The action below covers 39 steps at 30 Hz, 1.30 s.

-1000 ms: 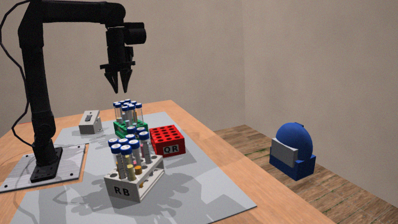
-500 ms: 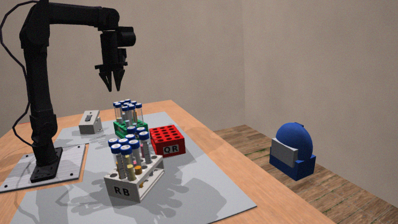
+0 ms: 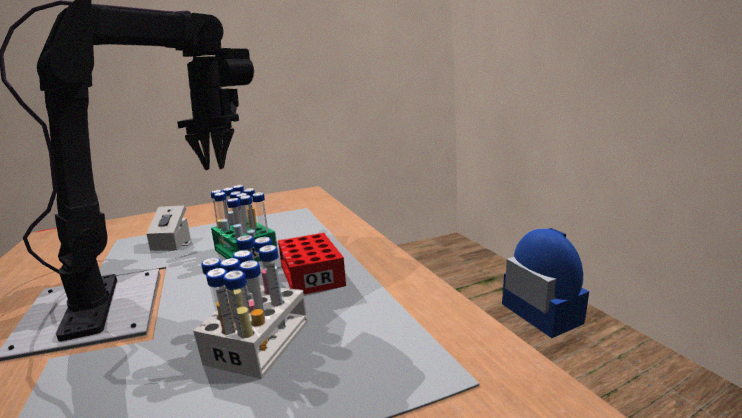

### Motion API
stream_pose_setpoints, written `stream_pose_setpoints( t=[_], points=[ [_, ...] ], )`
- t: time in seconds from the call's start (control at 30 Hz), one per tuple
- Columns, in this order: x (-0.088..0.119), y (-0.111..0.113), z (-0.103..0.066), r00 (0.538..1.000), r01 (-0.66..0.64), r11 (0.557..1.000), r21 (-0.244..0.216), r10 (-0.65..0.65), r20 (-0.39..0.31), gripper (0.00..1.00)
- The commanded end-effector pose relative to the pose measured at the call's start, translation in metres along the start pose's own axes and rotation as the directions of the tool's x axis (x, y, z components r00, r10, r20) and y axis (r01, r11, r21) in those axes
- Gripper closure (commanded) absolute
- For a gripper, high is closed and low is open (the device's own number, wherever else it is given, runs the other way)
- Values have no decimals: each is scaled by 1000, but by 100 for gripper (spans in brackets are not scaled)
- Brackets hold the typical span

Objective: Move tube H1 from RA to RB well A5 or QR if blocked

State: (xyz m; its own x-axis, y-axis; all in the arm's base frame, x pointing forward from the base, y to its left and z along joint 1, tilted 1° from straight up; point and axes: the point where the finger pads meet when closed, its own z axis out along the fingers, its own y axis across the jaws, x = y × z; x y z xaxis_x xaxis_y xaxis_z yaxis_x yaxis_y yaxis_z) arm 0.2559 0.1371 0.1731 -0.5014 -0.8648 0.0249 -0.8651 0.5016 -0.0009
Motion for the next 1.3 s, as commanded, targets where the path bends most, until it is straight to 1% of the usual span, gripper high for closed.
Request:
stream_pose_setpoints(
  t=[0.0,0.07,0.1,0.13,0.5,0.57,0.63,0.67,0.7,0.9,0.93,0.97,1.0,1.13,1.2,1.23,1.27],
  points=[
    [9,0,-4,1000,-3,1000,8,3,6,70],
    [9,0,-4,1000,-3,1000,8,3,6,70],
    [4,-4,-6,1000,-4,1000,23,3,31,70],
    [6,-3,-1,1000,-3,1000,17,3,21,70],
    [4,-7,19,1000,-5,1000,17,4,21,70],
    [3,-7,25,1000,-5,1000,12,4,14,70],
    [3,-7,25,1000,-5,1000,12,4,14,70],
    [-5,-12,19,999,-6,1000,30,4,41,70],
    [2,-8,31,1000,-5,1000,8,5,8,70],
    [2,-9,44,1000,-5,1000,4,5,2,70],
    [-1,-11,42,1000,-5,1000,9,5,9,70],
    [-7,-15,35,999,-6,1000,25,5,34,70],
    [-7,-15,33,999,-6,1000,29,5,40,70],
    [2,-9,44,1000,-5,1000,10,5,10,70],
    [2,-9,44,1000,-5,1000,10,5,10,70],
    [-6,-15,31,999,-7,999,35,6,50,70],
    [-5,-14,32,999,-7,999,35,5,49,70]
  ],
)
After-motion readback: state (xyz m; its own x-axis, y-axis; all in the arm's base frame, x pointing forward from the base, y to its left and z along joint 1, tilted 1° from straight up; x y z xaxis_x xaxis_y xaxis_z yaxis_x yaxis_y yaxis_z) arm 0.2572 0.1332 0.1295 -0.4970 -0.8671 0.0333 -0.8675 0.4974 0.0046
